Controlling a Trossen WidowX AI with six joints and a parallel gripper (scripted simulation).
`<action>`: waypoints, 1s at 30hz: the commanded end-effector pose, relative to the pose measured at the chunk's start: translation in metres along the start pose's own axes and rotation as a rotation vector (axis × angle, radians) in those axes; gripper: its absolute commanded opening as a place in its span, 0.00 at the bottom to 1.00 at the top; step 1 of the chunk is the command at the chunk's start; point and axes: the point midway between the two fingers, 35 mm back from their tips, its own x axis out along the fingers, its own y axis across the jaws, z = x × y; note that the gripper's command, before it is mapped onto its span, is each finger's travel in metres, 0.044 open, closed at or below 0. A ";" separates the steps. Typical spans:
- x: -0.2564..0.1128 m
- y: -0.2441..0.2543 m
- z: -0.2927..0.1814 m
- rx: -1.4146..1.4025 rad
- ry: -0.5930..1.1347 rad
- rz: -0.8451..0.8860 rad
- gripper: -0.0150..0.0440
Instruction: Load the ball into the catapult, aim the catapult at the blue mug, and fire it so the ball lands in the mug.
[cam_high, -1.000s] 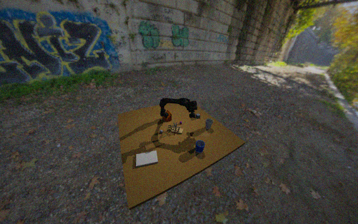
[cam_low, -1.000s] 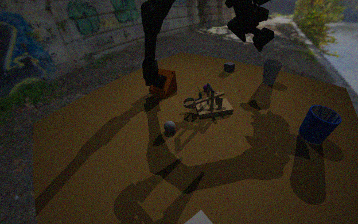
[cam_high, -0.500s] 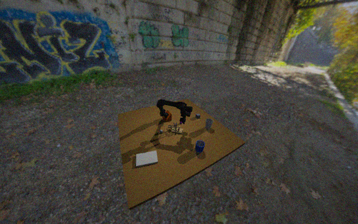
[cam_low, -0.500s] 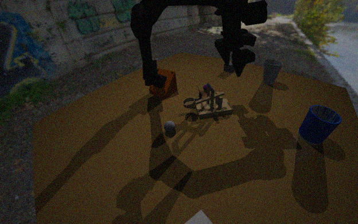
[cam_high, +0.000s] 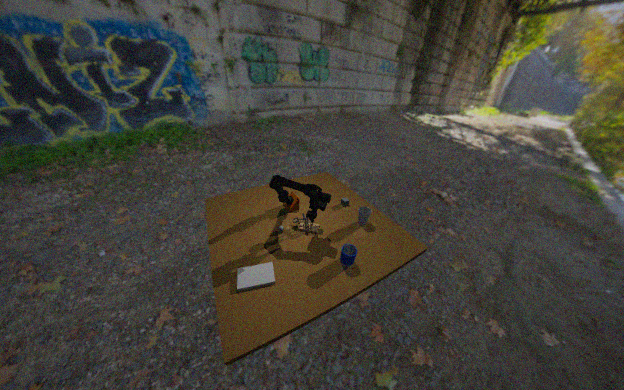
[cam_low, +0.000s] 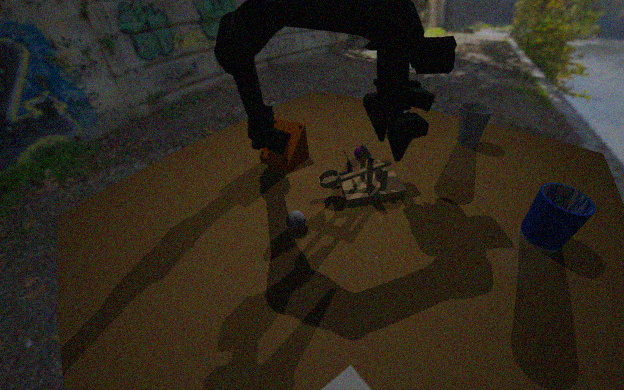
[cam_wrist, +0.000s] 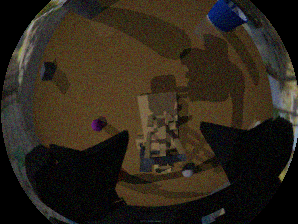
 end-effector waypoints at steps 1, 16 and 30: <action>0.020 0.000 -0.004 -0.003 0.014 0.000 1.00; 0.039 0.000 -0.004 -0.003 0.013 0.000 1.00; 0.061 0.001 -0.005 -0.002 0.014 -0.001 1.00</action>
